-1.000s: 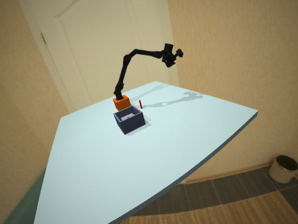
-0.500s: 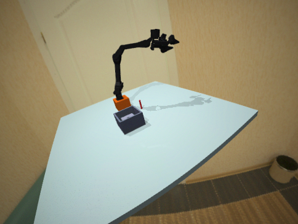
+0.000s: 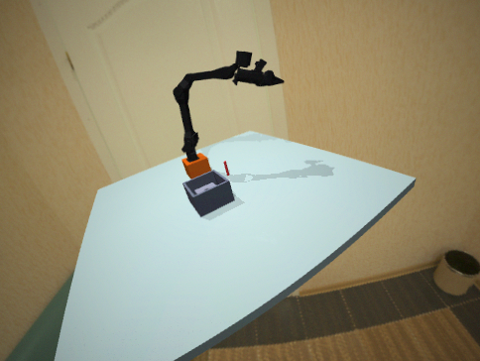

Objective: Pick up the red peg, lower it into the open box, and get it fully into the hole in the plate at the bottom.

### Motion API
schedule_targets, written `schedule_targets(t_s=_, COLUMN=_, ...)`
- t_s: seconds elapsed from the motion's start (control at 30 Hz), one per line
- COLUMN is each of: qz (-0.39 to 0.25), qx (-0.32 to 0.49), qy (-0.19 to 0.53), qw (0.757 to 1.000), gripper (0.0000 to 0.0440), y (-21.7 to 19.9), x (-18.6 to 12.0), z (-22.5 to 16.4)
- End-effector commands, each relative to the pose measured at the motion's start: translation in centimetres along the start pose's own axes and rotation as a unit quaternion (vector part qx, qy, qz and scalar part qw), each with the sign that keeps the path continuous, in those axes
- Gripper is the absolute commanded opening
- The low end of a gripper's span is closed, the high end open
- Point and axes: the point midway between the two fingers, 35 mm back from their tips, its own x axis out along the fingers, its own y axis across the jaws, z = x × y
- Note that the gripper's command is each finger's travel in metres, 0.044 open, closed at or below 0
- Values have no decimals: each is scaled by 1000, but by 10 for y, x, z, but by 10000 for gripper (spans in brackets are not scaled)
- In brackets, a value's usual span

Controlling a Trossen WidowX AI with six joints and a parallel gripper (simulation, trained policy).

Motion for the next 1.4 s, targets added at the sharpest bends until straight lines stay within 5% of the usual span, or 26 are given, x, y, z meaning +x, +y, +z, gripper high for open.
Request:
schedule_targets(t_s=0.0, qz=-23, qx=55, qy=33, qw=998, gripper=440, y=-8, x=-5, z=-23)
schedule_targets(t_s=0.33, qz=-81, qx=193, qy=114, qw=971, gripper=440, y=-21, x=-20, z=-84)
schedule_targets(t_s=0.67, qz=-148, qx=321, qy=191, qw=916, gripper=440, y=-27, x=-42, z=-146)
schedule_targets(t_s=1.0, qz=-224, qx=434, qy=259, qw=833, gripper=440, y=-26, x=-71, z=-206)
schedule_targets(t_s=1.37, qz=-318, qx=533, qy=321, qw=716, gripper=440, y=-19, x=-111, z=-265)
